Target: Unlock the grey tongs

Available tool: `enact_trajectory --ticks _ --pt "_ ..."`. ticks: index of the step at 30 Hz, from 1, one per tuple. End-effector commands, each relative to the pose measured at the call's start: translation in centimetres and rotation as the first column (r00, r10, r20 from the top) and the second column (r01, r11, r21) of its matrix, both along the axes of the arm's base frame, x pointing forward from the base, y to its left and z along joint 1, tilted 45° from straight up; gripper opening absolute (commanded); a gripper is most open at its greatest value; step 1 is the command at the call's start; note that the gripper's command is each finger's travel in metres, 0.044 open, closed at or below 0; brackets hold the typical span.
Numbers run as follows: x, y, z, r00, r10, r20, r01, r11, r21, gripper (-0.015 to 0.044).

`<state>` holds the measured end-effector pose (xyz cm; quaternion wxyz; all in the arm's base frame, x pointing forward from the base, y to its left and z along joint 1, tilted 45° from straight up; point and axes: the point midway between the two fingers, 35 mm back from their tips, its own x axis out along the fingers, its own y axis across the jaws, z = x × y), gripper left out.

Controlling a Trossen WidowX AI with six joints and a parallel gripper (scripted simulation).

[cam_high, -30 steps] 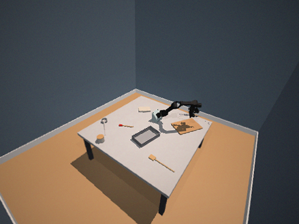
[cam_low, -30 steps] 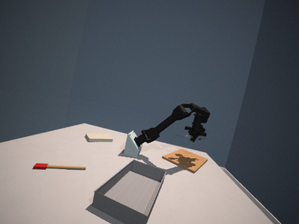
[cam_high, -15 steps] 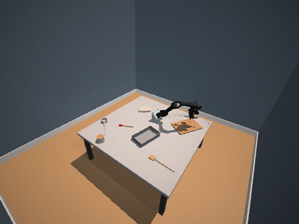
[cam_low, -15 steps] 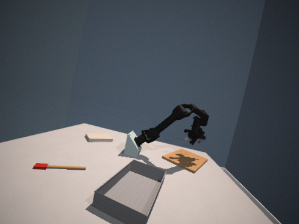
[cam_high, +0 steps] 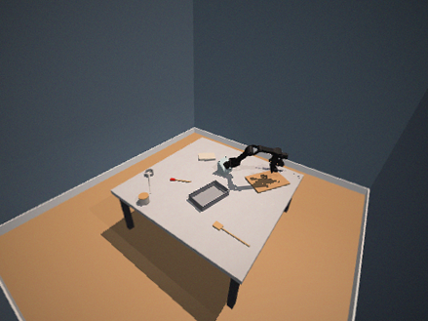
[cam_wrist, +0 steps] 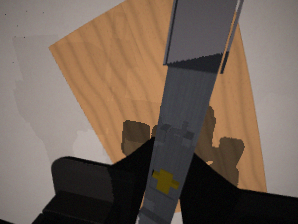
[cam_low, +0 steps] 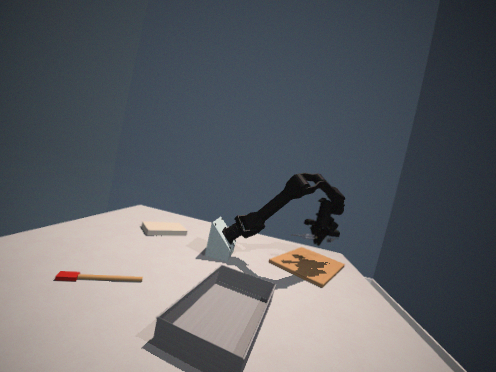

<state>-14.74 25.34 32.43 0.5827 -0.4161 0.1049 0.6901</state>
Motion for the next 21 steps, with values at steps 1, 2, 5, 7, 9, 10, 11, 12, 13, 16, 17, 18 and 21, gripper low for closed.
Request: enact_trajectory --ticks 1,2,5,7,9,10,11,12,13,16,17,18,21 --pt "0.0 0.4 -0.4 1.000 0.006 0.003 -0.006 1.000 -0.001 -0.0150" --pt "0.0 0.5 -0.5 1.000 0.006 0.003 -0.006 1.000 -0.001 -0.0150" --pt "0.1 0.8 -0.9 1.000 0.006 0.003 -0.006 1.000 0.000 -0.0150" --pt "0.1 1.1 -1.1 1.000 0.006 0.003 -0.006 1.000 0.001 -0.0150" --pt "0.1 1.3 -1.3 1.000 0.007 0.003 -0.007 1.000 0.001 -0.0150" --pt "0.2 1.4 -1.4 1.000 0.007 0.004 -0.007 1.000 0.002 -0.0150" --pt "0.2 1.5 -1.5 1.000 0.007 0.004 -0.007 1.000 0.002 -0.0150" --pt "0.2 1.6 -1.6 1.000 0.007 0.004 -0.007 1.000 0.003 -0.0150" --pt "0.2 1.7 -1.8 1.000 0.007 0.004 -0.007 1.000 0.003 -0.0150" --pt "0.3 2.1 -2.1 1.000 0.007 0.004 -0.007 1.000 0.004 -0.0150" --pt "0.4 2.2 -2.2 1.000 0.007 0.005 -0.007 1.000 0.005 -0.0150" --pt "0.4 2.3 -2.3 1.000 0.007 0.005 -0.007 1.000 0.005 -0.0150" --pt "0.5 2.6 -2.7 1.000 0.008 0.005 -0.008 1.000 0.007 -0.0150"
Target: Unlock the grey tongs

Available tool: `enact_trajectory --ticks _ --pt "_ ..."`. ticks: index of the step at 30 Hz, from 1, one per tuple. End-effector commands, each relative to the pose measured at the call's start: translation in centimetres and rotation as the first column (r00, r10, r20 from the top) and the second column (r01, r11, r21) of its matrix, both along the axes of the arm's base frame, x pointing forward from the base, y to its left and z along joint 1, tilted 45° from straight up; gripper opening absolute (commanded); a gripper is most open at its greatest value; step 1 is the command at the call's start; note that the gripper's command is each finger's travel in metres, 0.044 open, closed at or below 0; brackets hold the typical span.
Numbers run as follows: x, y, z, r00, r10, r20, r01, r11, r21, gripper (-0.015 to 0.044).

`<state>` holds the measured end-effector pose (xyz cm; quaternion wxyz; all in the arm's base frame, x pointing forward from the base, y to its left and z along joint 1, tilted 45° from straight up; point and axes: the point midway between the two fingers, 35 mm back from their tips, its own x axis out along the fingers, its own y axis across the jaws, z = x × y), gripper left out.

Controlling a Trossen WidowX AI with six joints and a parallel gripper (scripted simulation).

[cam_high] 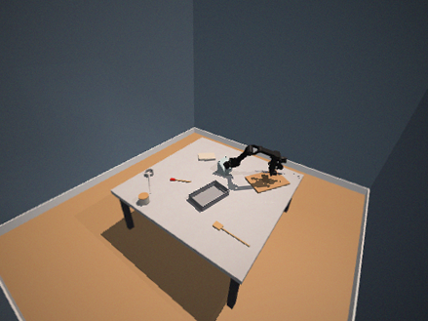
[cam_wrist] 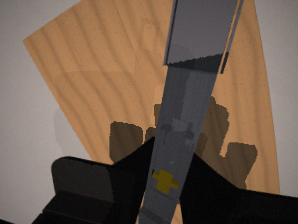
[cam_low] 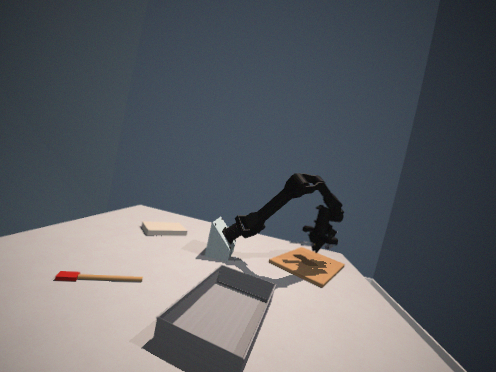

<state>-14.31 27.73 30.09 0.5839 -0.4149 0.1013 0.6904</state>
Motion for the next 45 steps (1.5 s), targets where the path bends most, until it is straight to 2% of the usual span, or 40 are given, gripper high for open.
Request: enact_trajectory --ticks 1,13,35,40,45 --pt "0.1 0.4 -0.4 1.000 0.006 0.003 -0.006 1.000 0.000 -0.0150" --pt "0.4 1.1 -1.2 1.000 0.007 0.005 -0.007 1.000 0.004 -0.0150" --pt "0.4 1.0 -1.1 1.000 0.001 0.003 -0.001 1.000 0.004 0.0427" --pt "-0.7 0.5 -1.1 1.000 0.004 0.003 -0.004 1.000 -0.007 0.0440" --pt "-5.1 -2.4 -0.7 1.000 0.022 0.016 -0.021 0.999 -0.036 0.0440"
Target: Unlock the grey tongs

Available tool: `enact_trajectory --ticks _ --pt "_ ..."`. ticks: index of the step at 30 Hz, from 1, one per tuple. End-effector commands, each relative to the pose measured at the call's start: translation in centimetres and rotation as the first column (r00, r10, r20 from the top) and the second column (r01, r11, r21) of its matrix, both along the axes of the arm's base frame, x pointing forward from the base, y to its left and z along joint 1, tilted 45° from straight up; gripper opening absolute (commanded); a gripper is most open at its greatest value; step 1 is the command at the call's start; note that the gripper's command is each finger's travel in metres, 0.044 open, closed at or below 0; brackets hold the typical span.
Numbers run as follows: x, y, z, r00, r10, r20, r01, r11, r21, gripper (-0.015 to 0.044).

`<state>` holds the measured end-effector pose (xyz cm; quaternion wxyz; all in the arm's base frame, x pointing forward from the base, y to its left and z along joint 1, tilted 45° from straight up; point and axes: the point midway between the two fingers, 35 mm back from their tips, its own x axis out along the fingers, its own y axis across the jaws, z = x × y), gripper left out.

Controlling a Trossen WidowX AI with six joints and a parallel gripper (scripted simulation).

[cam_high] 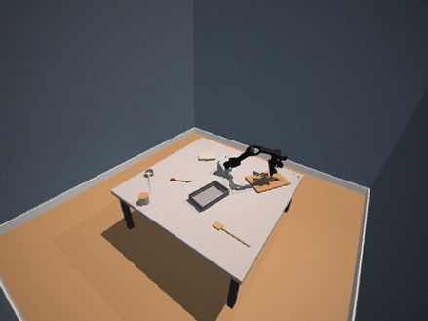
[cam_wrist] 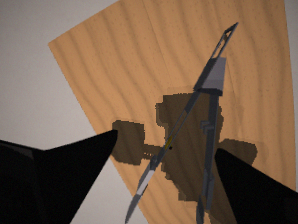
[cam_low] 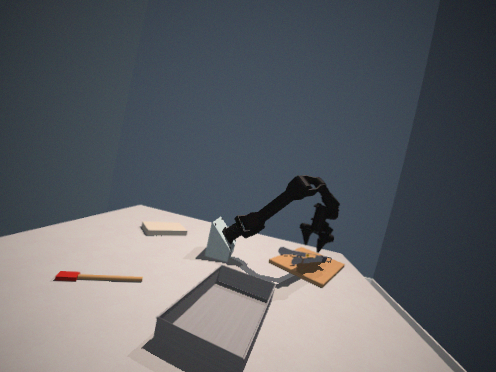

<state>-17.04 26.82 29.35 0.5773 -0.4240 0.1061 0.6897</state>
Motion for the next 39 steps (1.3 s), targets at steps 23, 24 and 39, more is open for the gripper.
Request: enact_trajectory --ticks 23,24,39 --pt "-9.9 -13.3 3.8 0.980 0.199 0.000 -0.198 0.977 0.080 0.0440" --pt "-9.9 -13.3 3.8 0.980 0.199 0.000 -0.198 0.977 0.080 0.0440" --pt "-9.9 -13.3 3.8 0.980 0.199 0.000 -0.198 0.977 0.080 0.0440"
